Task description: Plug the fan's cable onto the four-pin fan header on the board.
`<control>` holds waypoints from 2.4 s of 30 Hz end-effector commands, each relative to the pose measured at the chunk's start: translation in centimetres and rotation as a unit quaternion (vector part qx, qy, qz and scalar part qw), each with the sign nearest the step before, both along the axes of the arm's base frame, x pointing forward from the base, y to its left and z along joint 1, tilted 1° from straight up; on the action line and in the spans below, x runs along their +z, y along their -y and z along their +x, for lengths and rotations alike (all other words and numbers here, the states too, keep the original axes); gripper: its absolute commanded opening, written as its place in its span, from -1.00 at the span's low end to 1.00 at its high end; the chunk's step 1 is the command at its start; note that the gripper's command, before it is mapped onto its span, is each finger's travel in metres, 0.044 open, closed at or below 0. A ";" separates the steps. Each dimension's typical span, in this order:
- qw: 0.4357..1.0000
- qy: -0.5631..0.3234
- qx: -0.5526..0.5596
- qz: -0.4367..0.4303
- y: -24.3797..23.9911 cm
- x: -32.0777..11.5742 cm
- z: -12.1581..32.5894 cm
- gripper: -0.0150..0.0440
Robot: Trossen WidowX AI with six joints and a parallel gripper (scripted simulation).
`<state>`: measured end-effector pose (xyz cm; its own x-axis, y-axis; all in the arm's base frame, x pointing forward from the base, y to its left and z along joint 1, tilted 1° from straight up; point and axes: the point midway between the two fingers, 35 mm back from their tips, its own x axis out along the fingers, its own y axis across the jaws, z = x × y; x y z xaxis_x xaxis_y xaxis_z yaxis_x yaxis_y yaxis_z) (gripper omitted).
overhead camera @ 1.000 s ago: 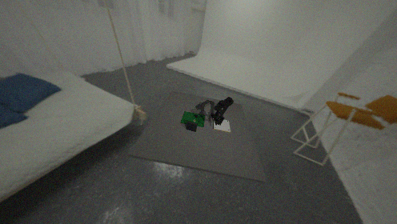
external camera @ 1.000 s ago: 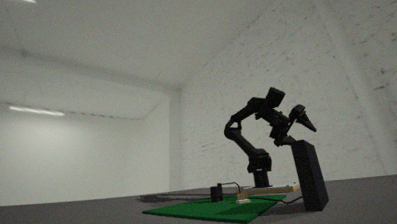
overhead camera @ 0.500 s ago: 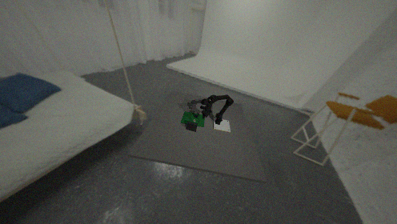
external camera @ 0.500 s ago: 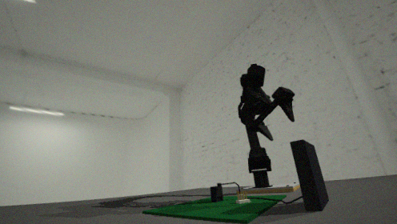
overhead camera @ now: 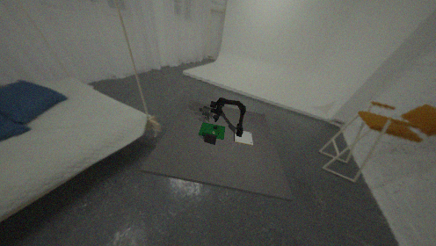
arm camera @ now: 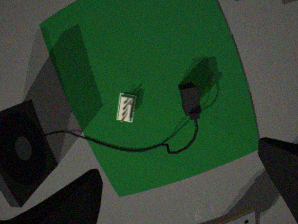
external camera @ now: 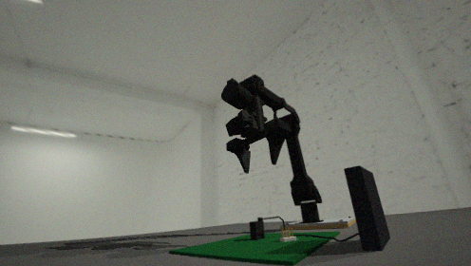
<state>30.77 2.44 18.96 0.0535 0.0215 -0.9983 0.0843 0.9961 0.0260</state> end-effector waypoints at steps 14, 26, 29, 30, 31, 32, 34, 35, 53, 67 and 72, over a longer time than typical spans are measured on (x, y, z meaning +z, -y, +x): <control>0.999 -0.016 0.025 -0.018 2.5 -8.1 1.3 1.00; 0.999 -0.016 0.025 -0.018 2.5 -10.5 1.1 1.00; 0.999 -0.016 0.025 -0.018 2.5 -11.0 1.1 1.00; 0.999 -0.016 0.025 -0.018 2.5 -11.2 1.1 1.00; 0.999 -0.016 0.025 -0.018 2.5 -11.3 1.1 1.00; 0.999 -0.016 0.025 -0.018 2.5 -11.5 1.2 1.00; 0.999 -0.016 0.025 -0.018 2.5 -11.8 1.2 1.00; 0.999 -0.016 0.025 -0.018 2.5 -12.0 1.2 1.00; 0.999 -0.016 0.025 -0.018 2.5 -14.9 1.1 1.00; 0.999 -0.016 0.023 -0.016 2.5 -14.9 1.2 0.20; 0.999 -0.016 0.023 -0.016 2.5 -14.9 1.2 -0.25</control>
<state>31.91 -0.04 4.02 0.0207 -0.0083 -0.9998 0.0394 0.9992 -0.0075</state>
